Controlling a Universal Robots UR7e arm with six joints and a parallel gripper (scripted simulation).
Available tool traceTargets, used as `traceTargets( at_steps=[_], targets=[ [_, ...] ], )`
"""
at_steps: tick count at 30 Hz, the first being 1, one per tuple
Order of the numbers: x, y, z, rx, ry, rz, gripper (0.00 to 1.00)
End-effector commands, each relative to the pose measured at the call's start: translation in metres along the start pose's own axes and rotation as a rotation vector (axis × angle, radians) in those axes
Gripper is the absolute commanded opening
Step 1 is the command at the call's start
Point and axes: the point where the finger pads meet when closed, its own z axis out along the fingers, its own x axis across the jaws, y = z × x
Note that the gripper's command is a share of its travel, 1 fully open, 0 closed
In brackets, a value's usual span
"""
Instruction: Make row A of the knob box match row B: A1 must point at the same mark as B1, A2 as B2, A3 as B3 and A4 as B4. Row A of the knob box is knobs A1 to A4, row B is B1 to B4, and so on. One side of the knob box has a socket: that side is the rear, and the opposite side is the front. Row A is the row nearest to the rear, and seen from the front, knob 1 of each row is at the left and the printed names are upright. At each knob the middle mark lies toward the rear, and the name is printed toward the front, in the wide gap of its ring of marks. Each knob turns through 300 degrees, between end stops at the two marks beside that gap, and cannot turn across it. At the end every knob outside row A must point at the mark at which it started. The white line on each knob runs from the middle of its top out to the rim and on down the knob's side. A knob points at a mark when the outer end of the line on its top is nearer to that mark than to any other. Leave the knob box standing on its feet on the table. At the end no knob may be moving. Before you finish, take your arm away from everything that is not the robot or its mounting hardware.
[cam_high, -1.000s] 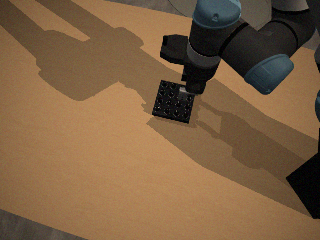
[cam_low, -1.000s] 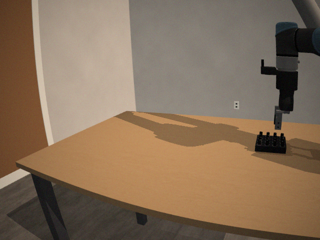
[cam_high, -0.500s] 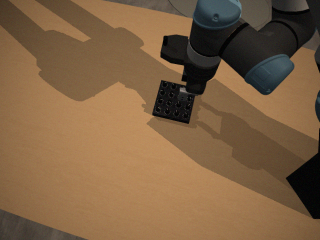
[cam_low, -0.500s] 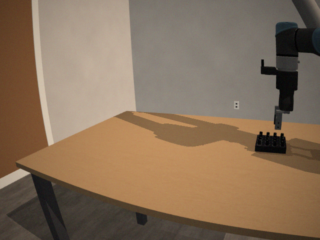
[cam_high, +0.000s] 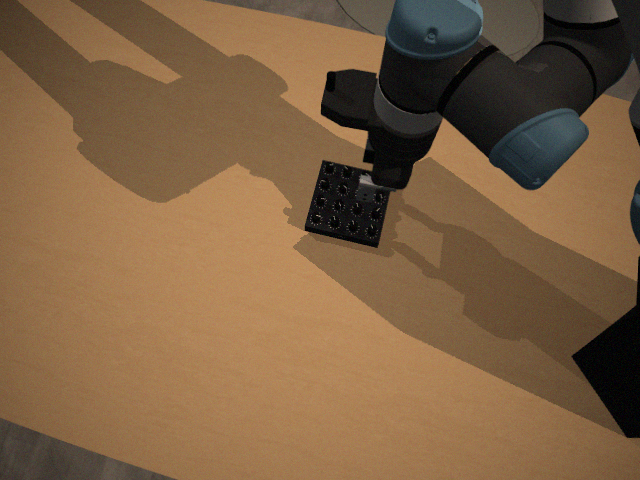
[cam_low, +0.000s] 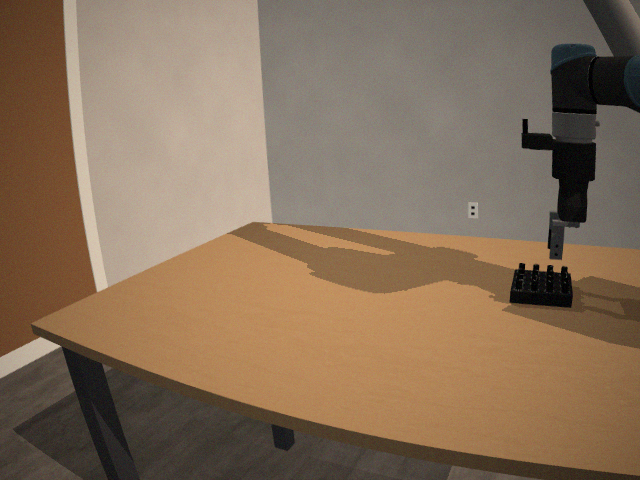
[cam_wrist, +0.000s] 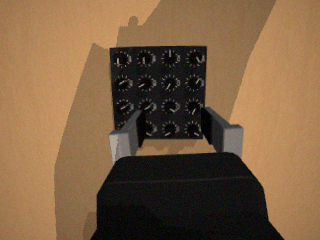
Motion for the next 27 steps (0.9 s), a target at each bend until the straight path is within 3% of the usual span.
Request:
traceTargets(
  at_steps=[1, 27],
  targets=[
    [0.000, 0.000, 0.000, 0.001, 0.000, 0.000, 1.00],
    [-0.001, 0.033, 0.000, -0.005, 0.001, -0.003, 1.00]
  ],
)
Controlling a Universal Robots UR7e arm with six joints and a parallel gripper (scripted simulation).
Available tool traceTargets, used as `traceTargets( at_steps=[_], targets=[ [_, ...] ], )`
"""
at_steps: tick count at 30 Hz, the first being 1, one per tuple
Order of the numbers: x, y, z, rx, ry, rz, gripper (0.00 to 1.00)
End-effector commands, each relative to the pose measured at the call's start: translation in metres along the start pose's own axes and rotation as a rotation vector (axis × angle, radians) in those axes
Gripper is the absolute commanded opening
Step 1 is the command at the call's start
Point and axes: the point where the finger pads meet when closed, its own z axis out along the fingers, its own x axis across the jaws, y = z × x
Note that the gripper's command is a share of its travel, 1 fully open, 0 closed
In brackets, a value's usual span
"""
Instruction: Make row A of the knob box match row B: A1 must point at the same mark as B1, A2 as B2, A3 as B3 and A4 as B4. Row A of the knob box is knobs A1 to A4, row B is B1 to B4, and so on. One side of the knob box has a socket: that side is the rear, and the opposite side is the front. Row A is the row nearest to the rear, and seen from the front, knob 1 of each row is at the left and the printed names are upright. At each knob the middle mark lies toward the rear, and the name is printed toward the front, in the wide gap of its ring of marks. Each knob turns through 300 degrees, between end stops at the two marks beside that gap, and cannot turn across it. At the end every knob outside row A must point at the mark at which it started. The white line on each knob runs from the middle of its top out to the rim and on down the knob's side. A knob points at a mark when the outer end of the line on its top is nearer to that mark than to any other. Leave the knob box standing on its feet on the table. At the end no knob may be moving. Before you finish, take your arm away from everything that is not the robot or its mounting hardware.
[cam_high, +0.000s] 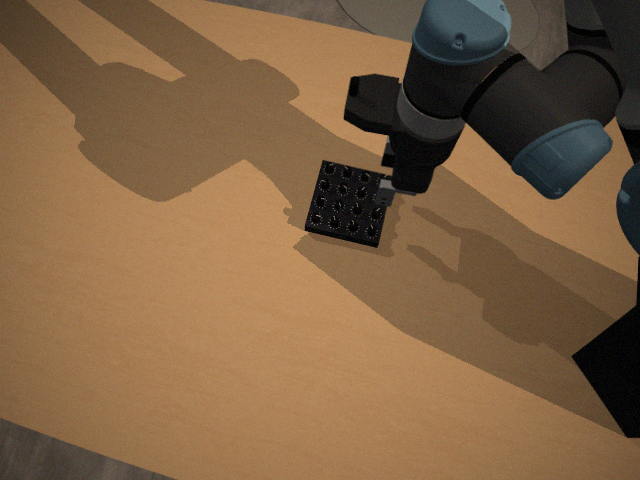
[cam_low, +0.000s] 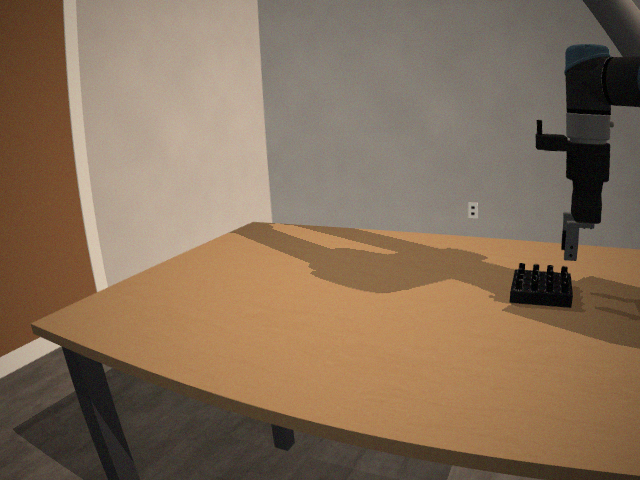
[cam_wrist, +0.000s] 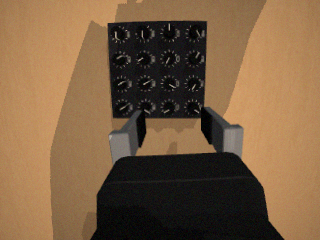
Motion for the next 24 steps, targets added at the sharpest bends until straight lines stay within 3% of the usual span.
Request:
traceTargets(
  at_steps=[1, 11, 24],
  targets=[
    [0.000, 0.009, 0.000, 0.002, 0.001, 0.000, 1.00],
    [0.000, 0.024, 0.001, 0.002, 0.001, 0.000, 1.00],
    [-0.001, 0.028, 0.001, 0.002, 0.001, 0.000, 1.00]
  ],
)
